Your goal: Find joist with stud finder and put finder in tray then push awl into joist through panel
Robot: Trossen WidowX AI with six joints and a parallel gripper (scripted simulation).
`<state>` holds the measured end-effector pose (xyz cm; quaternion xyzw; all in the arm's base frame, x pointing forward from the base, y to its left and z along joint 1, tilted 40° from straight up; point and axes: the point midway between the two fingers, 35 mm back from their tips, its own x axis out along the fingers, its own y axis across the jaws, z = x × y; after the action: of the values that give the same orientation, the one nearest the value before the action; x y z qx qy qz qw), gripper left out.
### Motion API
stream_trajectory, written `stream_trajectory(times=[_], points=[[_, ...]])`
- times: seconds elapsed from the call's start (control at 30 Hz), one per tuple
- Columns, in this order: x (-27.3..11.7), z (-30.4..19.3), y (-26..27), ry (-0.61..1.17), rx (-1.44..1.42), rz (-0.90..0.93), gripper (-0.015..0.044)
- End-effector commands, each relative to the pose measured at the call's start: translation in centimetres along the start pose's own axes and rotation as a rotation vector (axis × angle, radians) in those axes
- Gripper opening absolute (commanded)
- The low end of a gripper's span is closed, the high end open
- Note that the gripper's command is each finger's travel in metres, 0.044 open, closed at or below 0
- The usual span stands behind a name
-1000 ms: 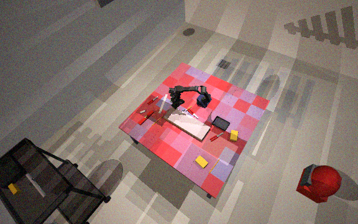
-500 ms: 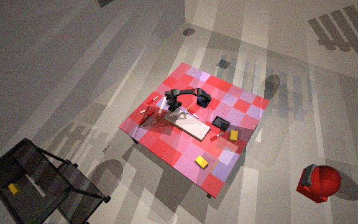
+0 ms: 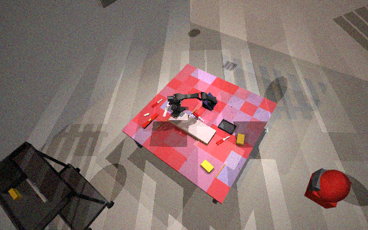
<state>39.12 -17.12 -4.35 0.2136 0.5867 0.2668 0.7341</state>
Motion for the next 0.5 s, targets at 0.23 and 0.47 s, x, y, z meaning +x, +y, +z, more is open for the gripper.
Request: stream_trajectory(times=[0.23, 0.47], points=[[1.4, -0.2, -0.1, -0.005, 0.000, 0.003, 0.0000], [2.3, -0.4, -0.1, -0.006, 0.000, 0.003, 0.0000]])
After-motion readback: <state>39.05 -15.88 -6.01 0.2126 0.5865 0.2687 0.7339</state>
